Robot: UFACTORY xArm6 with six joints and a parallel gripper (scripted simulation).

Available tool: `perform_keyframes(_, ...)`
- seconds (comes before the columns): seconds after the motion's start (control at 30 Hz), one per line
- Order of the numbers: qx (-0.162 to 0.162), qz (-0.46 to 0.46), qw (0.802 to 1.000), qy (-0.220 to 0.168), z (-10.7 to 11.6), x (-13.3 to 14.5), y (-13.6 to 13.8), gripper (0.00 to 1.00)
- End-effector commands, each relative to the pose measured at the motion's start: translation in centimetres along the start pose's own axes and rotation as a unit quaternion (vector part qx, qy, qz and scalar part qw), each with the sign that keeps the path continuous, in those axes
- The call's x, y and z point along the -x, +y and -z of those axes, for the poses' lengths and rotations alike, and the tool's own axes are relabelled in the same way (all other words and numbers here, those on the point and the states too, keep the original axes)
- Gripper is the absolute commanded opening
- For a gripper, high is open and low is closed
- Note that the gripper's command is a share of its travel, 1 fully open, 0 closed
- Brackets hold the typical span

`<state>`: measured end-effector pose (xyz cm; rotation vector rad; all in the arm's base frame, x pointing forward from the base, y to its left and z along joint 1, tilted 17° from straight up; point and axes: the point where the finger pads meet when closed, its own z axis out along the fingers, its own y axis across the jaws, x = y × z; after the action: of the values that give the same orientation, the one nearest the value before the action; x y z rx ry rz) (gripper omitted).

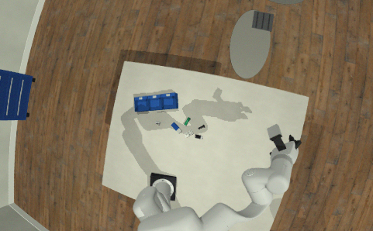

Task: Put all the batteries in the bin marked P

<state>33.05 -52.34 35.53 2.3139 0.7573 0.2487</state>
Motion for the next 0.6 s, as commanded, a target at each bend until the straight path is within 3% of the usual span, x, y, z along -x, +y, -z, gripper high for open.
perform_keyframes(0.0,-0.007,-0.020,1.000,-0.009,-0.5,-0.4,-0.7,0.07)
perform_keyframes(0.03,-0.012,-0.019,1.000,0.012,-0.3,-1.2,-0.8,0.07)
perform_keyframes(0.1,-0.012,-0.019,1.000,0.012,-0.1,-2.7,-0.8,0.07)
perform_keyframes(0.47,-0.029,-0.038,0.999,0.022,-0.2,-5.4,-2.0,0.07)
perform_keyframes(0.5,-0.045,-0.055,0.997,0.030,-0.2,-6.2,-2.4,0.07)
perform_keyframes(0.57,-0.046,-0.056,0.997,0.031,-0.1,-7.7,-3.1,0.07)
